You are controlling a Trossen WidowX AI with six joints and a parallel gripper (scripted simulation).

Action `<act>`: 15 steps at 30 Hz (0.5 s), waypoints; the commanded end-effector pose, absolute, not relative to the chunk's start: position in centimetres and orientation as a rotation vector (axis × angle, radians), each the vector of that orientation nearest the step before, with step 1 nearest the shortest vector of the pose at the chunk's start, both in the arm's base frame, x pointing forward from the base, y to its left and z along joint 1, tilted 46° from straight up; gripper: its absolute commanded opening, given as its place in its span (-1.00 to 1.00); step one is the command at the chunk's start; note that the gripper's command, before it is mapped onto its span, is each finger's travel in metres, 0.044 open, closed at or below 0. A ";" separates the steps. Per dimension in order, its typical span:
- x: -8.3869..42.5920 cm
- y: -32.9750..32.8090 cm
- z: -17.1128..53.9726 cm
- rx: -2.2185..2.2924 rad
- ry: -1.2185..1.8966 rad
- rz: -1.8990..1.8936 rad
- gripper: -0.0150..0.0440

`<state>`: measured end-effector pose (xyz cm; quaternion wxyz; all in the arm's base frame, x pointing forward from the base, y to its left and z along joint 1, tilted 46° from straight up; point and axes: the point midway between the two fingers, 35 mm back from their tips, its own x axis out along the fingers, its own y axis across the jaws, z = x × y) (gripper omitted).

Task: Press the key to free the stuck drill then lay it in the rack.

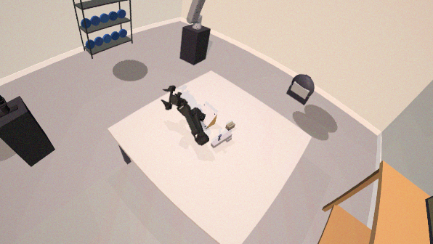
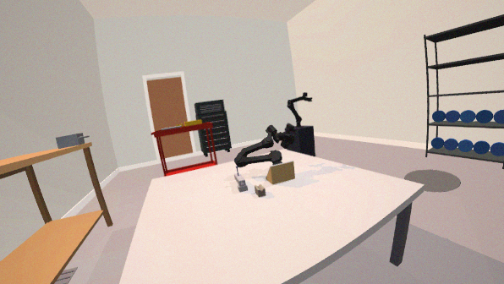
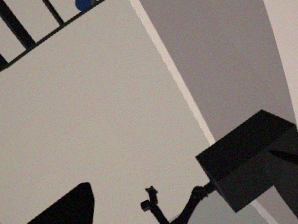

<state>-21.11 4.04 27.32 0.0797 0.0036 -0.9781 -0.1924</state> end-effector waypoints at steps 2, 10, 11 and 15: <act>-21.1 4.0 27.3 0.011 -2.926 -0.576 0.69; -21.2 5.1 27.2 -0.059 -2.948 -0.608 -0.03; -21.2 6.5 27.1 -0.146 -2.975 -0.648 -0.11; -19.9 12.9 26.1 -0.565 -3.093 -0.836 -0.47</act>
